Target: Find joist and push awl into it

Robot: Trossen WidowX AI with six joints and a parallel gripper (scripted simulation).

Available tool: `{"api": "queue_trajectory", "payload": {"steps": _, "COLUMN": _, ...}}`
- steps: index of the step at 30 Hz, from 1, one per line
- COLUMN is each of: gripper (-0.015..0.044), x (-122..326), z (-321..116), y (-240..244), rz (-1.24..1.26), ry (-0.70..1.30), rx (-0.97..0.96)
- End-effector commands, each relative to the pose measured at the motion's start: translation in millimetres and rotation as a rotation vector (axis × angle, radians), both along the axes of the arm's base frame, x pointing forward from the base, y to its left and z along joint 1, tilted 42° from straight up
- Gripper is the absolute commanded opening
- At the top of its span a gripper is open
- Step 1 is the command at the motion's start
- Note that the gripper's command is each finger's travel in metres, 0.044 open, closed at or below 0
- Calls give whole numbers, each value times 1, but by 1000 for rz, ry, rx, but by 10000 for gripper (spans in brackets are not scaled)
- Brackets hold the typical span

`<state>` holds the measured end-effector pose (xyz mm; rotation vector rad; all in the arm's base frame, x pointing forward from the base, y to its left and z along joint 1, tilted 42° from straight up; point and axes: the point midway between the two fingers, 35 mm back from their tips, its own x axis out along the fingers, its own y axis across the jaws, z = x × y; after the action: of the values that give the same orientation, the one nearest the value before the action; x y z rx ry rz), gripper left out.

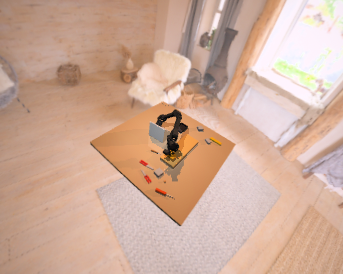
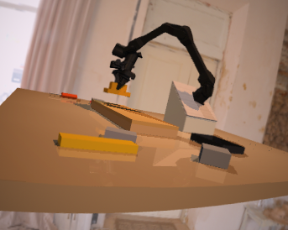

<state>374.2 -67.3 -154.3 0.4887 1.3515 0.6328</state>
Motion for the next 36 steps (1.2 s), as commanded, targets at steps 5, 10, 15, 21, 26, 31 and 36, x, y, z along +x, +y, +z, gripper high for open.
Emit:
{"api": "queue_trajectory", "payload": {"steps": 5, "gripper": 0, "x": -1, "z": -11, "y": 9, "rz": -8, "ry": -8, "rx": 1}}
{"api": "queue_trajectory", "payload": {"steps": 10, "gripper": 0, "x": -3, "z": -20, "y": 17, "rz": -7, "ry": -8, "rx": 2}}
{"api": "queue_trajectory", "payload": {"steps": 15, "gripper": 0, "x": -4, "z": -24, "y": 22, "rz": -6, "ry": -7, "rx": 2}}
{"api": "queue_trajectory", "payload": {"steps": 21, "gripper": 0, "x": -6, "z": -31, "y": 27, "rz": -6, "ry": -7, "rx": 2}}
{"api": "queue_trajectory", "payload": {"steps": 26, "gripper": 0, "x": -7, "z": -36, "y": 32, "rz": -6, "ry": -7, "rx": 3}}
{"api": "queue_trajectory", "payload": {"steps": 31, "gripper": 0, "x": -8, "z": -38, "y": 36, "rz": -6, "ry": -7, "rx": 3}}
{"api": "queue_trajectory", "payload": {"steps": 36, "gripper": 0, "x": -9, "z": -33, "y": 42, "rz": -6, "ry": -7, "rx": 4}}
